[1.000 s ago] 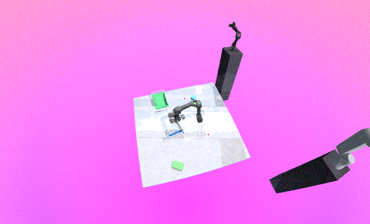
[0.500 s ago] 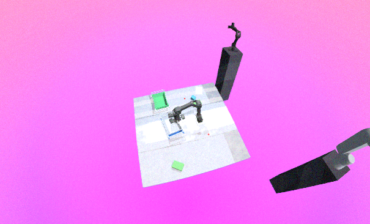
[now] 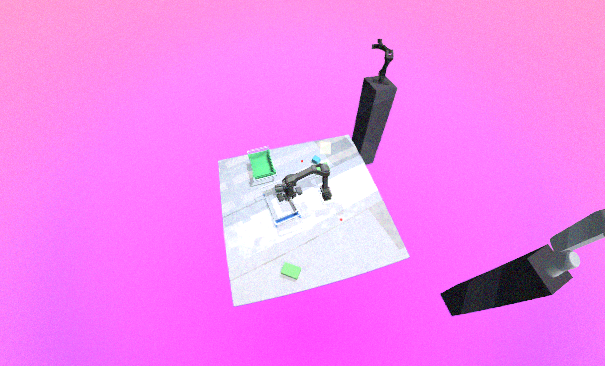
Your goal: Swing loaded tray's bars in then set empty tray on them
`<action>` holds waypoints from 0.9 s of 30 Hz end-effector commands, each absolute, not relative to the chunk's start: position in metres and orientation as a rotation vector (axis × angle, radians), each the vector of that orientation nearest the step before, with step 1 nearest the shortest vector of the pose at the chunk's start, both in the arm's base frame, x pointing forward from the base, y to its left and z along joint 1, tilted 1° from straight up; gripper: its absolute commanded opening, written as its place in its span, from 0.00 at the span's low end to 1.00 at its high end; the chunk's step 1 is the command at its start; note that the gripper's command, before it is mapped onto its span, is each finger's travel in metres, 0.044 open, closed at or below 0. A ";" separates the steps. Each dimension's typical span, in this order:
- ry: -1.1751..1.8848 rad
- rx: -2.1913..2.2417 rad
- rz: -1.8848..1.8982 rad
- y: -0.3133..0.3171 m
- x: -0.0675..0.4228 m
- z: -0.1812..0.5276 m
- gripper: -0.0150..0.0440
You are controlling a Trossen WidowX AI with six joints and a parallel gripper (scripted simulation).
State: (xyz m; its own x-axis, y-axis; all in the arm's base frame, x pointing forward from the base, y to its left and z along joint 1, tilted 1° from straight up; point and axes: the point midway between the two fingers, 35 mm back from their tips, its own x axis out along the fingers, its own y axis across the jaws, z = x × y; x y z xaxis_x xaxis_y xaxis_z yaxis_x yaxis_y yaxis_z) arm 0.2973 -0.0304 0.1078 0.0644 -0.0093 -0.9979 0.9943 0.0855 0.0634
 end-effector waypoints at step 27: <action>1.214 1.151 -1.124 -0.031 0.291 0.103 0.25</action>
State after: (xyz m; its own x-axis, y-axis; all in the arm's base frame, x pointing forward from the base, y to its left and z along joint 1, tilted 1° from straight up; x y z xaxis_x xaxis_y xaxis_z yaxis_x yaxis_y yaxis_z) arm 0.2973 -0.0304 0.1077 0.0647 -0.0094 -0.9979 0.9943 0.0855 0.0636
